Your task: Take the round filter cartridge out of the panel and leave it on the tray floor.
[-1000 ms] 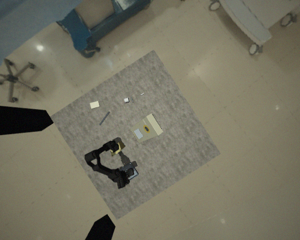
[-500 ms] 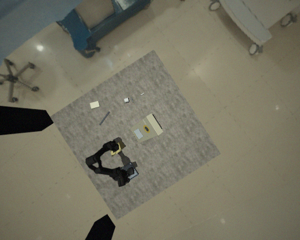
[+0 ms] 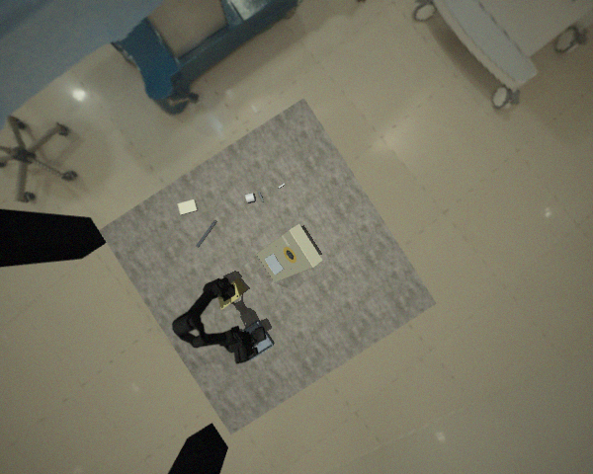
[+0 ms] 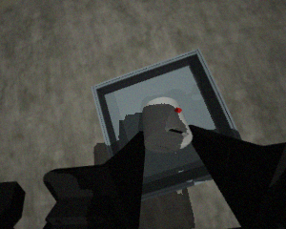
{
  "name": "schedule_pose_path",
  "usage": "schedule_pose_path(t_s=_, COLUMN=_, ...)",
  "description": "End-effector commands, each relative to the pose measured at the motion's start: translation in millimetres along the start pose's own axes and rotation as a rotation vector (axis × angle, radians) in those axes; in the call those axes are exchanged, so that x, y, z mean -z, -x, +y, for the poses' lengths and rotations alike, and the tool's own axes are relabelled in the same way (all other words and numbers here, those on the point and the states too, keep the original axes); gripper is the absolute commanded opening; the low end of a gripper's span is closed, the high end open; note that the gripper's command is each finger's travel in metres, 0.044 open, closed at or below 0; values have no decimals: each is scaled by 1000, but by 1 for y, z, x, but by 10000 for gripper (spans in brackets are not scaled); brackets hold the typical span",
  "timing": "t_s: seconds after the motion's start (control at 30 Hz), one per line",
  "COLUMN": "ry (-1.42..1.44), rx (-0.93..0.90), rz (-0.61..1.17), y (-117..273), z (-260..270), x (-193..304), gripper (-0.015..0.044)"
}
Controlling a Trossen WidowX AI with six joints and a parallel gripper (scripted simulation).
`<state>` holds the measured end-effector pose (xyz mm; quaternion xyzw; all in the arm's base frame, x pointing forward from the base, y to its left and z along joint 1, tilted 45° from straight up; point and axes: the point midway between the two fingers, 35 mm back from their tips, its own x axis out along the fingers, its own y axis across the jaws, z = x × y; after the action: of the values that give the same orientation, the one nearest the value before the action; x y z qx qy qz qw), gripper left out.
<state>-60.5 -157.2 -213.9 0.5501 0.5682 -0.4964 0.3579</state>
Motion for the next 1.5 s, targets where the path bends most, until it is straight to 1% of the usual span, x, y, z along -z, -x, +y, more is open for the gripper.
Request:
schedule_pose_path(t_s=0.0, ry=-1, rx=0, rz=-7, y=1, z=0, x=-2, gripper=184)
schedule_pose_path(t_s=0.33, ry=-1, rx=0, rz=-7, y=1, z=0, x=-2, gripper=440)
schedule_pose_path(t_s=0.43, ry=-1, rx=0, rz=-7, y=1, z=0, x=-2, gripper=440)
schedule_pose_path(t_s=0.5, ry=-1, rx=0, rz=-6, y=8, z=0, x=-7, gripper=440)
schedule_pose_path(t_s=0.63, ry=-1, rx=-1, rz=-5, y=54, z=0, x=-32, gripper=440)
schedule_pose_path(t_s=0.7, ry=0, rx=-1, rz=-5, y=62, z=0, x=-35, gripper=440)
schedule_pose_path(t_s=0.77, ry=0, rx=-1, rz=-5, y=62, z=0, x=-35, gripper=440)
schedule_pose_path(t_s=0.8, ry=-1, rx=5, rz=-15, y=51, z=-1, x=-33, gripper=440)
schedule_pose_path(t_s=1.47, ry=-1, rx=5, rz=-15, y=51, z=-1, x=-33, gripper=440)
